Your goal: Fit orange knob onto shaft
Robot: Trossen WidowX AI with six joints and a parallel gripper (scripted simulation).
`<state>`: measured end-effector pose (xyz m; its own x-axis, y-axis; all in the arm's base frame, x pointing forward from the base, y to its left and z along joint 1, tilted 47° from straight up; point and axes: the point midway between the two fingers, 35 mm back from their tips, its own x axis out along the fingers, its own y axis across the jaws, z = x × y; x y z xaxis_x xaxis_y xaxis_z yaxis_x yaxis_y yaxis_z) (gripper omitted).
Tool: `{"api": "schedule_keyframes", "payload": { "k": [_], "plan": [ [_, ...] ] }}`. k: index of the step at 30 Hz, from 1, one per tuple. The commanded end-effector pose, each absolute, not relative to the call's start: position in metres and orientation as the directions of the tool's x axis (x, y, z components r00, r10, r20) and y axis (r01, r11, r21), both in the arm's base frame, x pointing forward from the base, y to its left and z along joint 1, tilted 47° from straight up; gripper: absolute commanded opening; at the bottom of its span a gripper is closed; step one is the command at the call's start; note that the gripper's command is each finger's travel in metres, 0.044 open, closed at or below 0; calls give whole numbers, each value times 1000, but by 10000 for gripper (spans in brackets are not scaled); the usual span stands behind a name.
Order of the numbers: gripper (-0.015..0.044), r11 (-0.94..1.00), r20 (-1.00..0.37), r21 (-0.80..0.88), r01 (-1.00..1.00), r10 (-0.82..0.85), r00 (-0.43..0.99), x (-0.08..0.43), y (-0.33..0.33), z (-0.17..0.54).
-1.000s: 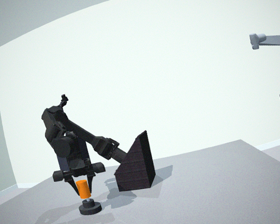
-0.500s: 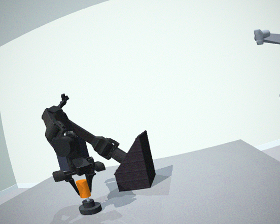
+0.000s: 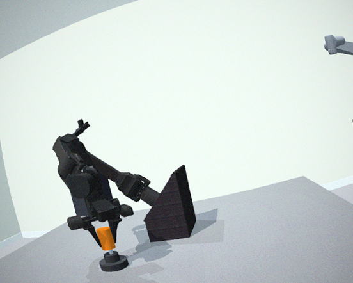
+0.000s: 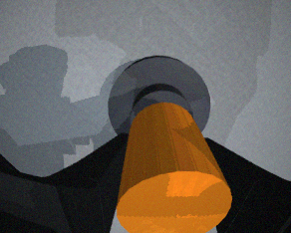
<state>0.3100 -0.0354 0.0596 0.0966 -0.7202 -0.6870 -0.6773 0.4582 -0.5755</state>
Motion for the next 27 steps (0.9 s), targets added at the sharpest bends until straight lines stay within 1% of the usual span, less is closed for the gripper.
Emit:
{"api": "schedule_keyframes", "payload": {
  "k": [1, 8, 14, 27],
  "plan": [
    [0, 455, -686, -573, -681, -721, 96, 310, -35, 59],
    [0, 451, -687, -569, -688, -721, 96, 311, -33, 62],
    [0, 343, -686, -474, -811, -721, 96, 313, -33, 62],
    [0, 336, -686, -468, -817, -721, 96, 315, -36, 61]
  ]
}}
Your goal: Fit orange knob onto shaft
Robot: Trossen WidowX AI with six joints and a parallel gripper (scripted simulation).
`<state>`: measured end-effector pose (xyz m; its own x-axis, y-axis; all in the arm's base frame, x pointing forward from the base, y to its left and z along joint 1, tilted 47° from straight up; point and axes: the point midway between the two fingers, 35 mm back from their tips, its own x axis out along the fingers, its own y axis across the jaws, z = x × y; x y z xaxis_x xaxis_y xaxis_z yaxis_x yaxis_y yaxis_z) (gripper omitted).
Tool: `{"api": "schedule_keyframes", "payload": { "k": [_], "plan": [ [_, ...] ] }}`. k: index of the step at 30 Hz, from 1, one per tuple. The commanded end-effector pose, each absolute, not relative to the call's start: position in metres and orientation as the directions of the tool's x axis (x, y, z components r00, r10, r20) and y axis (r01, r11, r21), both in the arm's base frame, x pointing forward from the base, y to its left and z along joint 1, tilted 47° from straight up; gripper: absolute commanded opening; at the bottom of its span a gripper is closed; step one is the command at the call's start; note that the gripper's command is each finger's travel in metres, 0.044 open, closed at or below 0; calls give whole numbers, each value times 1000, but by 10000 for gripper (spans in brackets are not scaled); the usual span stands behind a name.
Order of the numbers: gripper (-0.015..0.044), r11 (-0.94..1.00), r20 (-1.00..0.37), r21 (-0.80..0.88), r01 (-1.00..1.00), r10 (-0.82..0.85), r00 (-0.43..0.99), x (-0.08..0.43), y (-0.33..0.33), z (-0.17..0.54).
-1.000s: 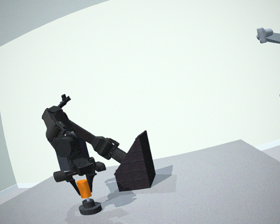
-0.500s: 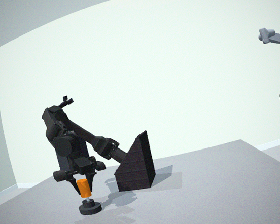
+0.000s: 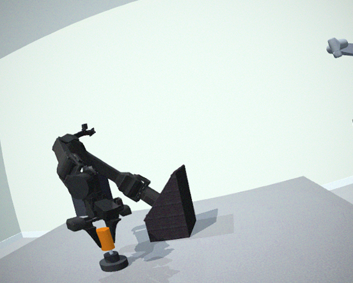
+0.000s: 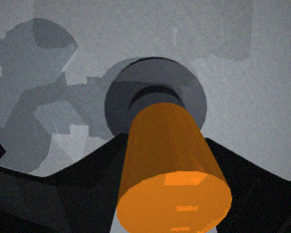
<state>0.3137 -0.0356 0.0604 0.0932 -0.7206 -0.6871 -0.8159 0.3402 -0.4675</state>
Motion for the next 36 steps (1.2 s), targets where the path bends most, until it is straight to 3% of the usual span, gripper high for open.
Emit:
{"api": "schedule_keyframes", "payload": {
  "k": [1, 8, 15, 36],
  "plan": [
    [0, 336, -686, -468, -817, -721, 96, 315, -36, 61],
    [0, 331, -687, -463, -822, -721, 96, 313, -33, 63],
    [0, 205, -686, -343, -917, -721, 96, 311, -34, 61],
    [0, 203, -686, -342, -918, -721, 96, 310, -35, 59]
  ]
}}
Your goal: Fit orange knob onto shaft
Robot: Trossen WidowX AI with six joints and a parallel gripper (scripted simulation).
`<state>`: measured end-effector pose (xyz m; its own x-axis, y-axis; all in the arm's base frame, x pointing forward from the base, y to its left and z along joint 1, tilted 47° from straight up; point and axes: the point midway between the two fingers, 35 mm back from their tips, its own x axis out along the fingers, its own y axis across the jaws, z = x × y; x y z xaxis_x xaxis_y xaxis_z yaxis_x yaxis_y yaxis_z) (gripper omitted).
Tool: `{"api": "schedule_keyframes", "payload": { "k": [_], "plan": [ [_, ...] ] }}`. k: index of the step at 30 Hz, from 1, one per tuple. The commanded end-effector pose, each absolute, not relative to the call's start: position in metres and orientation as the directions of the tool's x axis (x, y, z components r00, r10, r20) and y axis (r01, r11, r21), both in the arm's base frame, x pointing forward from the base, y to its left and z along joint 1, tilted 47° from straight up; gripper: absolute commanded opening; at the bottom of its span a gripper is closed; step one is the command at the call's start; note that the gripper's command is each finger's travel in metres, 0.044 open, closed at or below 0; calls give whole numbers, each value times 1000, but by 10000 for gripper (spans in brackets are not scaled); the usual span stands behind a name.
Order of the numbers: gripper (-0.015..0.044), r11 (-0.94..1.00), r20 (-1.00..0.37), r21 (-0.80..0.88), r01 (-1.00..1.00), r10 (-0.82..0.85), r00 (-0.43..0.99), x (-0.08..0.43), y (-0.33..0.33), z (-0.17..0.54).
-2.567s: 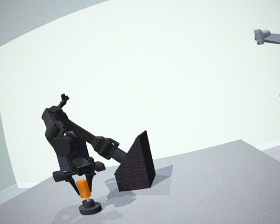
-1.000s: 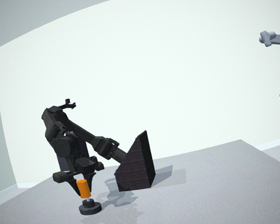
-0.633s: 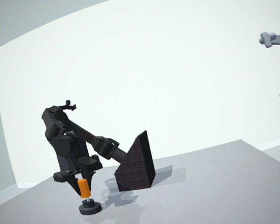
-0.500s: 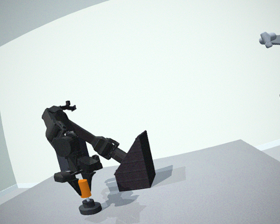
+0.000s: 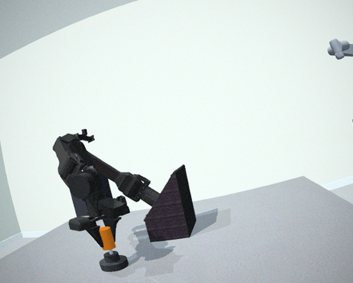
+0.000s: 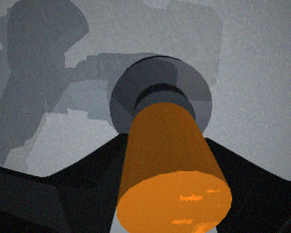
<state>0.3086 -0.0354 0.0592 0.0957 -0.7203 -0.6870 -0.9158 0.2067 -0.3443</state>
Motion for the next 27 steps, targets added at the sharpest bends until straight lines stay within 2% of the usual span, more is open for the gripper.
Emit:
{"api": "schedule_keyframes", "payload": {
  "k": [1, 8, 15, 27],
  "plan": [
    [0, 203, -686, -342, -918, -721, 96, 310, -35, 59],
    [0, 197, -687, -336, -921, -721, 96, 310, -32, 62],
    [0, 66, -686, -206, -976, -721, 96, 314, -34, 62],
    [0, 61, -686, -201, -978, -721, 96, 316, -36, 61]
  ]
}}
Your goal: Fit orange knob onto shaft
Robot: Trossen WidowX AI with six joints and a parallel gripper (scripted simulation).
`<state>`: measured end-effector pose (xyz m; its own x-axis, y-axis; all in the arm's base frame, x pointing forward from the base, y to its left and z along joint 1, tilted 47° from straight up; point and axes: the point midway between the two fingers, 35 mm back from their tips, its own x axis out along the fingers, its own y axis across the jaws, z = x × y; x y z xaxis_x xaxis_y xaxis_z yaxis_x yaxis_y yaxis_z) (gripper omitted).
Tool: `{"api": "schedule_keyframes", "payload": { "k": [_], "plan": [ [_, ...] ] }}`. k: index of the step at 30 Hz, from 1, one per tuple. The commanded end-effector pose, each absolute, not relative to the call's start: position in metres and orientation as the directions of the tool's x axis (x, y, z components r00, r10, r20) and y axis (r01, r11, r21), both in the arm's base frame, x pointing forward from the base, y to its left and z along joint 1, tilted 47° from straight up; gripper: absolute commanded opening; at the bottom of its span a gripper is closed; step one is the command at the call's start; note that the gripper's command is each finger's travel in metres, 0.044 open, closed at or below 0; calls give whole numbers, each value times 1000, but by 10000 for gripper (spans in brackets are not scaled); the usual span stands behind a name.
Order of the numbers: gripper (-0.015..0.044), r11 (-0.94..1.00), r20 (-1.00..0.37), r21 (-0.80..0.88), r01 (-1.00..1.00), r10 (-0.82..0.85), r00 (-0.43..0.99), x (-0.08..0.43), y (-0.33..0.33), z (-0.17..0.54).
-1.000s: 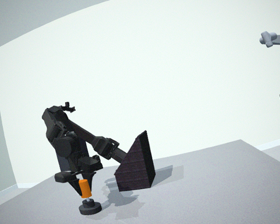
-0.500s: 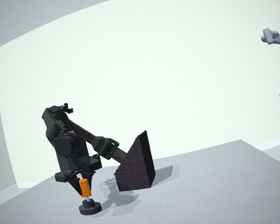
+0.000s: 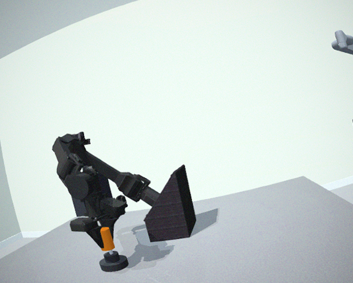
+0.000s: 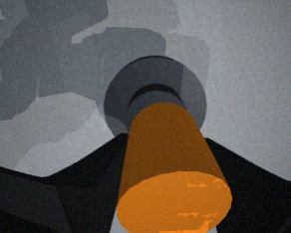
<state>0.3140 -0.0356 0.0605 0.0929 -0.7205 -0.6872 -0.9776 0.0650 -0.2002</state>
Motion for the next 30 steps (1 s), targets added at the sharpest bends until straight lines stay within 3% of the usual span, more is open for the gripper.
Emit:
{"api": "schedule_keyframes", "payload": {
  "k": [1, 7, 14, 30],
  "plan": [
    [0, 61, -686, -201, -978, -721, 96, 316, -36, 61],
    [0, 55, -686, -195, -979, -721, 96, 314, -33, 63],
    [0, -82, -686, -53, -995, -721, 96, 312, -34, 62],
    [0, -84, -686, -51, -995, -721, 96, 307, -36, 59]
  ]
}}
